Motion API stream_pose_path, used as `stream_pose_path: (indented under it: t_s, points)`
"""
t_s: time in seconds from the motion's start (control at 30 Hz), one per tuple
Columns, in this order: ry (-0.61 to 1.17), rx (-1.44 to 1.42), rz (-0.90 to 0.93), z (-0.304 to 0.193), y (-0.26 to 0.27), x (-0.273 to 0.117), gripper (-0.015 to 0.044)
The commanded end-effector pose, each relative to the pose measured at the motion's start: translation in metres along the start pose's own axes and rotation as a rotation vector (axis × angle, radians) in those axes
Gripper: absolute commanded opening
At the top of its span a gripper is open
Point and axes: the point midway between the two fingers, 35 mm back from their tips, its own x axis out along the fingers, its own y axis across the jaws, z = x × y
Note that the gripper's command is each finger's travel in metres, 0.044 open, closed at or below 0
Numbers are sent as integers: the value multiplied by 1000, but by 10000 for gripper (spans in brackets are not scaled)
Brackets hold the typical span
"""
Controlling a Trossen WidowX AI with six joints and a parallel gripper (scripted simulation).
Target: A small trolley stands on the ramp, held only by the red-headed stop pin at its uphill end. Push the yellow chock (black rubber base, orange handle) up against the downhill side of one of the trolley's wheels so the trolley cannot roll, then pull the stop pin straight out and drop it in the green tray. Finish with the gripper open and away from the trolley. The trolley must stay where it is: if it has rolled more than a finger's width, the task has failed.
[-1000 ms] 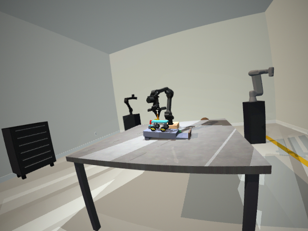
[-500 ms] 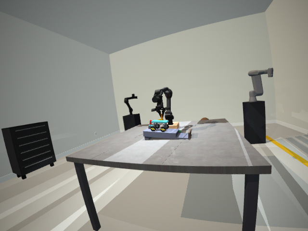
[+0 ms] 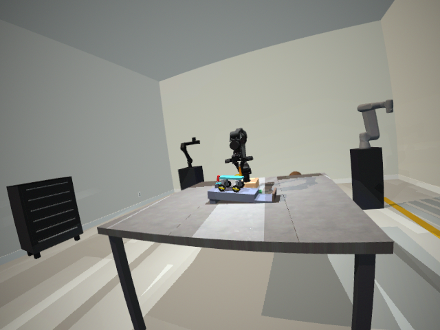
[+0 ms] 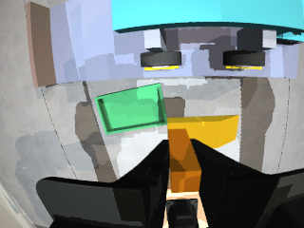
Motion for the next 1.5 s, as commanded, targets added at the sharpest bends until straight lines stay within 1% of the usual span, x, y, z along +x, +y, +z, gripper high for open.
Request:
stream_pose_path:
  t_s: [0.0, 0.87, 1.1, 1.23, 1.47]
  points:
    - [-4, 5, -2, 4, 11, 1, 0]
    - [-6, 6, 6, 33, 114, 8, 0]
    - [-5, 6, -99, 34, 120, 8, 0]
    - [-5, 6, -103, 34, 120, 8, 0]
    - [-7, 6, -103, 53, 122, 12, 0]
